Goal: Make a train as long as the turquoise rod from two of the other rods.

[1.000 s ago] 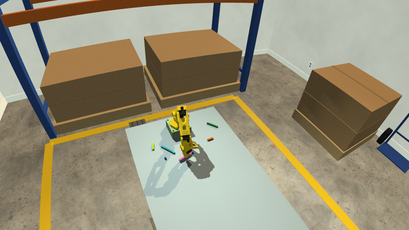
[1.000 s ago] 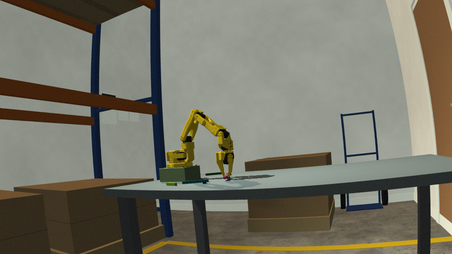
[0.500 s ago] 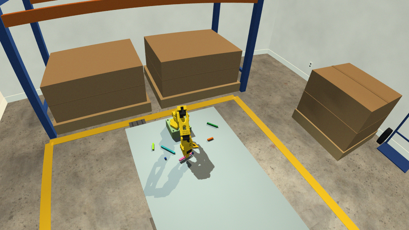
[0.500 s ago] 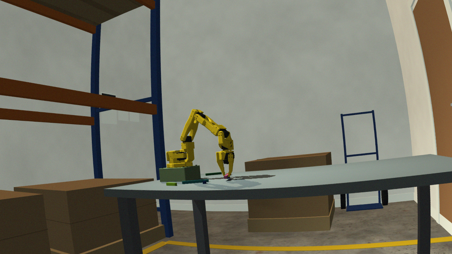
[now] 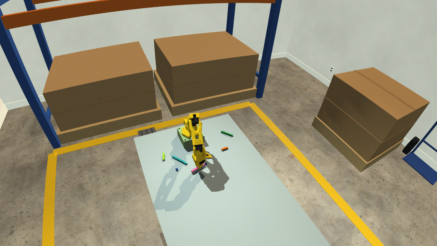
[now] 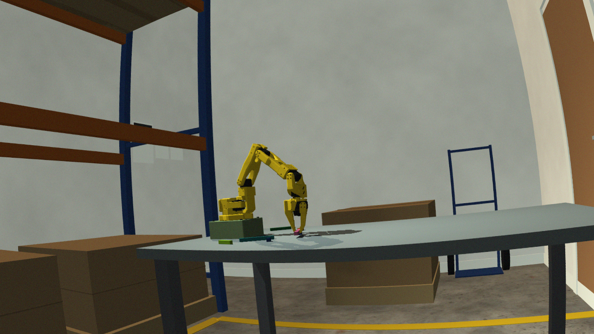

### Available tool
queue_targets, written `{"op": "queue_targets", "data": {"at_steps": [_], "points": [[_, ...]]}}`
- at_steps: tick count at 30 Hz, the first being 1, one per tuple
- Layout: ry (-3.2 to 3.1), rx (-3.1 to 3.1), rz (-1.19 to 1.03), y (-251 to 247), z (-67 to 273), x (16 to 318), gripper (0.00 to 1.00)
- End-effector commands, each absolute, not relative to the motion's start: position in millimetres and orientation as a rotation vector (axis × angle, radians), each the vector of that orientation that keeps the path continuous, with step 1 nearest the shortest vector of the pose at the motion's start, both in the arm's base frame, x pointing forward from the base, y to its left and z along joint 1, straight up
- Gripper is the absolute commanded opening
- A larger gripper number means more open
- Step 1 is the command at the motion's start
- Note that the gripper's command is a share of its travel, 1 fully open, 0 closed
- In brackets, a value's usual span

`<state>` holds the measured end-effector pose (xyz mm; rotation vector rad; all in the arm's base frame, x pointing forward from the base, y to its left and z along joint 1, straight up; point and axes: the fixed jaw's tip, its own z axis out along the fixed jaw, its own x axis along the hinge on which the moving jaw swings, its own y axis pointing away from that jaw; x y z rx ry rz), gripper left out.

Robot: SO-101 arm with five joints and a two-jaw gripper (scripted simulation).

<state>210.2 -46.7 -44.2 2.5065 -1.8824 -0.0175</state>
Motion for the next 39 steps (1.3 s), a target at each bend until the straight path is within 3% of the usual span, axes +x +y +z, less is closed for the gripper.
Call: {"op": "queue_targets", "data": {"at_steps": [1, 39], "points": [[-1.885, 2.505, -0.021, -48.4, -46.3, 210.3, 0.0], [-1.889, 2.509, -0.002, -48.8, -51.7, 212.3, 0.0]]}}
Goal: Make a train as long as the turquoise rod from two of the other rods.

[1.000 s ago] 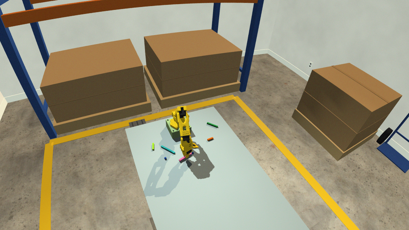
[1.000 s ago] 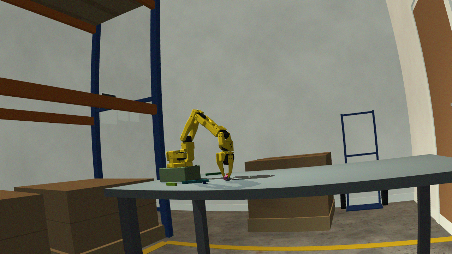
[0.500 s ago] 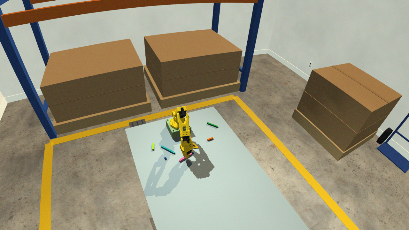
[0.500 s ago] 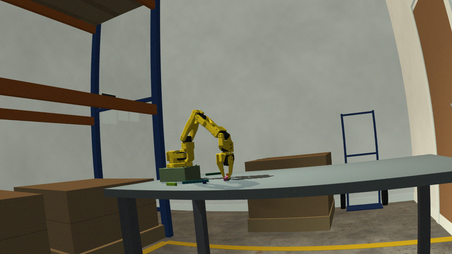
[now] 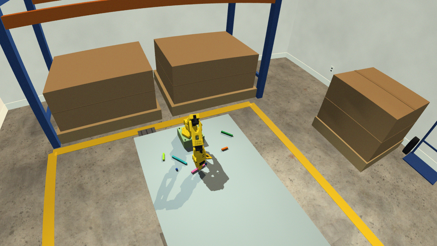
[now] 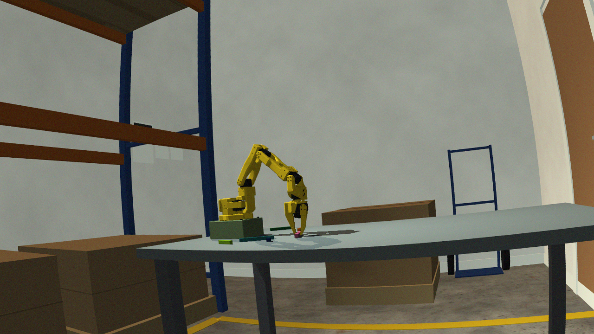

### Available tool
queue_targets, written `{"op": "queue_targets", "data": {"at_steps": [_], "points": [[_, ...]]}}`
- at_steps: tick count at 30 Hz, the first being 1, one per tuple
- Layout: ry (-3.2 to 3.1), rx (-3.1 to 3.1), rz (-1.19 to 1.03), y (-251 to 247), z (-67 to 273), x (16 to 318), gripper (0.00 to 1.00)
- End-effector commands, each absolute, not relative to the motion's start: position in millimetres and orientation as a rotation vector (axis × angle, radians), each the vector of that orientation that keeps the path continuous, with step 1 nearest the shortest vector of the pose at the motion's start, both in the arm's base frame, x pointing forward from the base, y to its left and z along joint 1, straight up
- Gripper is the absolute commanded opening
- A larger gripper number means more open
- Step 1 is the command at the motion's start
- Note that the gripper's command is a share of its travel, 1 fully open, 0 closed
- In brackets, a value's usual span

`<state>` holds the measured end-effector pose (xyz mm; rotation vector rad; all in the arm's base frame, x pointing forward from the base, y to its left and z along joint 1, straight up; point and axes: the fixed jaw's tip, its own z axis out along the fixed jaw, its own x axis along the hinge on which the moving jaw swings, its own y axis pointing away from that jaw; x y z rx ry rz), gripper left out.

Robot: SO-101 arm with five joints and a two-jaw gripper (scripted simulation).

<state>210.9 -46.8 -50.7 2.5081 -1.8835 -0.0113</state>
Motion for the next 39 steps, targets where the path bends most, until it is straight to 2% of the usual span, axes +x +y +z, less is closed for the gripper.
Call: {"op": "queue_targets", "data": {"at_steps": [1, 39], "points": [[-1.889, 2.509, -0.002, -48.8, -51.7, 212.3, 0.0], [-1.888, 2.507, -0.012, -45.4, -51.6, 209.4, 0.0]]}}
